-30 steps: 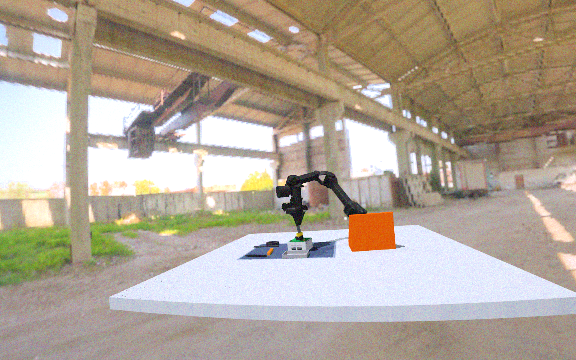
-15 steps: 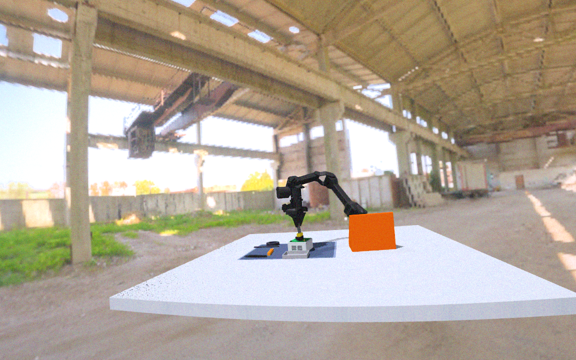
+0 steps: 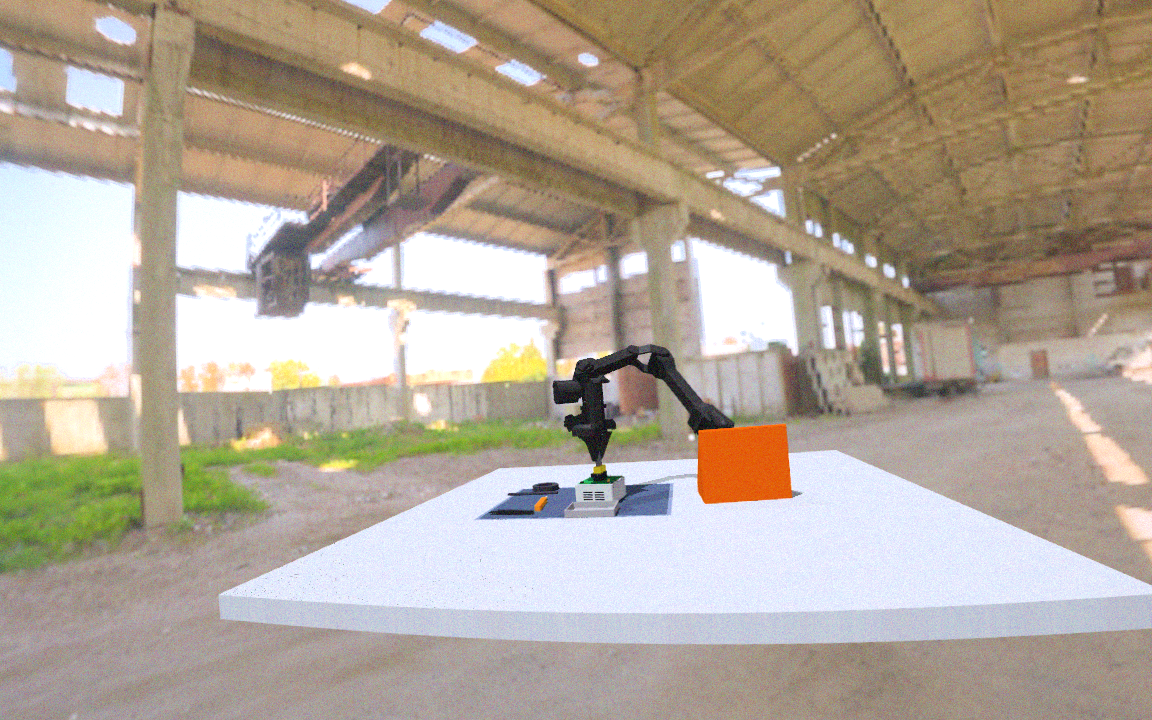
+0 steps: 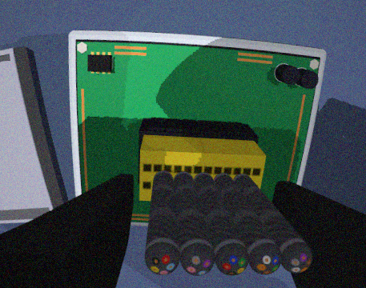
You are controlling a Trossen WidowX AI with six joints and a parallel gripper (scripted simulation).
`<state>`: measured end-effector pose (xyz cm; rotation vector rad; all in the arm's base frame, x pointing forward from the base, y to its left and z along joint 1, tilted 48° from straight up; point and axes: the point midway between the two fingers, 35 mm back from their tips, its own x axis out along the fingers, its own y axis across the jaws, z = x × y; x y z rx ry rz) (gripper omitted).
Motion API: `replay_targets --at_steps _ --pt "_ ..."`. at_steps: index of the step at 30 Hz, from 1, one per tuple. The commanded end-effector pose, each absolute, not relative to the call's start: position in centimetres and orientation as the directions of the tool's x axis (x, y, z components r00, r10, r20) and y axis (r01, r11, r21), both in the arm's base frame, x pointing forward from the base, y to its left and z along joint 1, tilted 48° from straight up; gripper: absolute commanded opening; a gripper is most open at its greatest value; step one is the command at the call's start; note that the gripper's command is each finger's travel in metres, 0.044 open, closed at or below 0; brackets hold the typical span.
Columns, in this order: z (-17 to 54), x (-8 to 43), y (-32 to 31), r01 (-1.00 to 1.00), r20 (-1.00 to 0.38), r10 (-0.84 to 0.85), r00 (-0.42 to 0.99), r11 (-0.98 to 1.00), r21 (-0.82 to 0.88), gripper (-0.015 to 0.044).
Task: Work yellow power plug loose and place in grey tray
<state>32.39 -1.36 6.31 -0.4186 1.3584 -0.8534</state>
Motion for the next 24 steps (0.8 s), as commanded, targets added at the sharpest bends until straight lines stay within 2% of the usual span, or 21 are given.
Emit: replay_targets --at_steps 1,7,24 --pt "6.3 32.4 -1.4 0.286 -0.673 -0.739 -0.015 0.642 -0.711 0.0145" --pt "6.3 32.4 -1.4 0.286 -0.673 -0.739 -0.015 0.642 -0.711 0.0000" --pt "7.2 32.5 0.0 0.286 -0.650 -0.759 -0.024 0.618 -0.732 0.0000"
